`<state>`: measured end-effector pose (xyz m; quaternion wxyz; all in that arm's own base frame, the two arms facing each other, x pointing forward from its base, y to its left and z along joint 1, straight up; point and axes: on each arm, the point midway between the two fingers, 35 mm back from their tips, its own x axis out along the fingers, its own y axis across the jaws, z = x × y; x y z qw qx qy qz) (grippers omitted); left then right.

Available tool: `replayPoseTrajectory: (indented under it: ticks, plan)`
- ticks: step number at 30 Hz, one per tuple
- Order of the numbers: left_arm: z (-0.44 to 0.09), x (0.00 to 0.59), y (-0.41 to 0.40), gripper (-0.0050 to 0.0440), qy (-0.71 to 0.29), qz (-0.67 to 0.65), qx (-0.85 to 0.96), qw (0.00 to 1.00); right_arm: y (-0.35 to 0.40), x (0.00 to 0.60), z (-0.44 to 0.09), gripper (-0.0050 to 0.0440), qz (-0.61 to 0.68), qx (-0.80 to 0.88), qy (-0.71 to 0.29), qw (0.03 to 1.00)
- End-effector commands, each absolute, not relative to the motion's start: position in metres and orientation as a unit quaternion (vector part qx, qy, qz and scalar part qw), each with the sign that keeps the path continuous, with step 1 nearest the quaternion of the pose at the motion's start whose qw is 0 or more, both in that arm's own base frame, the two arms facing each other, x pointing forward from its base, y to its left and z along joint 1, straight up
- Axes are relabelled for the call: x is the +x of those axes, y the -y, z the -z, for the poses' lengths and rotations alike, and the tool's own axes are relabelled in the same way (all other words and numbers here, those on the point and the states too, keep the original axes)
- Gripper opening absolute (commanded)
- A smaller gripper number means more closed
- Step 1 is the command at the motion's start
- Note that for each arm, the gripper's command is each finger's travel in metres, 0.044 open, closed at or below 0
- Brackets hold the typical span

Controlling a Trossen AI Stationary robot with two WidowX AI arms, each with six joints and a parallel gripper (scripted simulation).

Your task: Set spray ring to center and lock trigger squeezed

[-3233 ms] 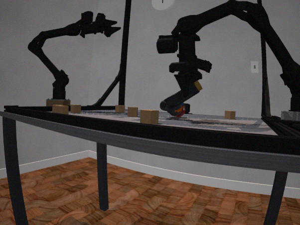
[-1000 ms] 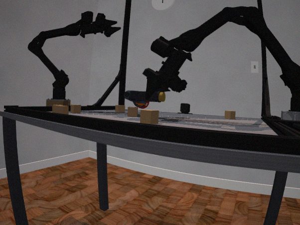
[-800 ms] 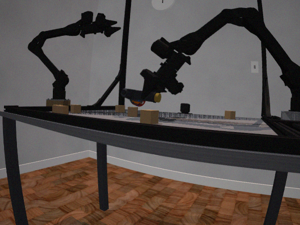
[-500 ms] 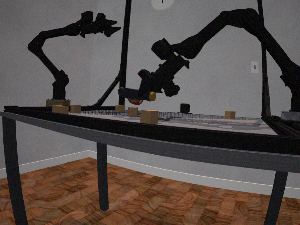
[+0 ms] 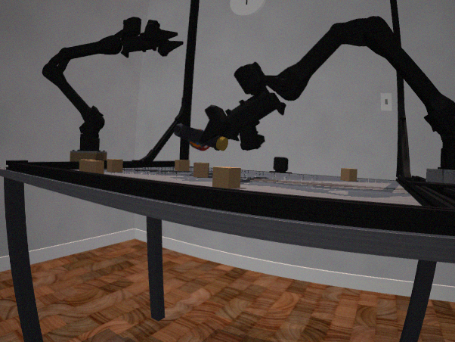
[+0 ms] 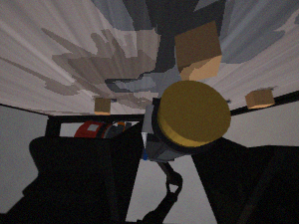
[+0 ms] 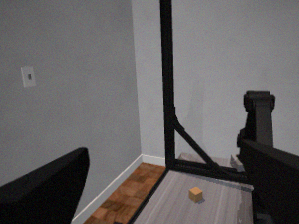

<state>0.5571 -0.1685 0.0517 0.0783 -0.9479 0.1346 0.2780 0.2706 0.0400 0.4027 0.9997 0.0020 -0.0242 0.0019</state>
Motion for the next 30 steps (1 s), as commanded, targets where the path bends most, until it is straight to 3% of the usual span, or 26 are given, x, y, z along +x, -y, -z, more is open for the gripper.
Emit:
replayPoseTrajectory:
  ticks: [1, 30]
  plan:
    - [-0.057, 0.562, 0.174, 0.0, -0.135, -0.247, -0.957, 0.069, -0.039, 0.271, -0.403, 0.04, 0.0, 0.0, 0.025, 1.0]
    - [-0.092, 0.571, 0.196, 0.0, -0.142, -0.057, -0.988, 0.018, -0.039, 0.271, -0.403, 0.04, 0.0, 0.0, 0.025, 1.0]
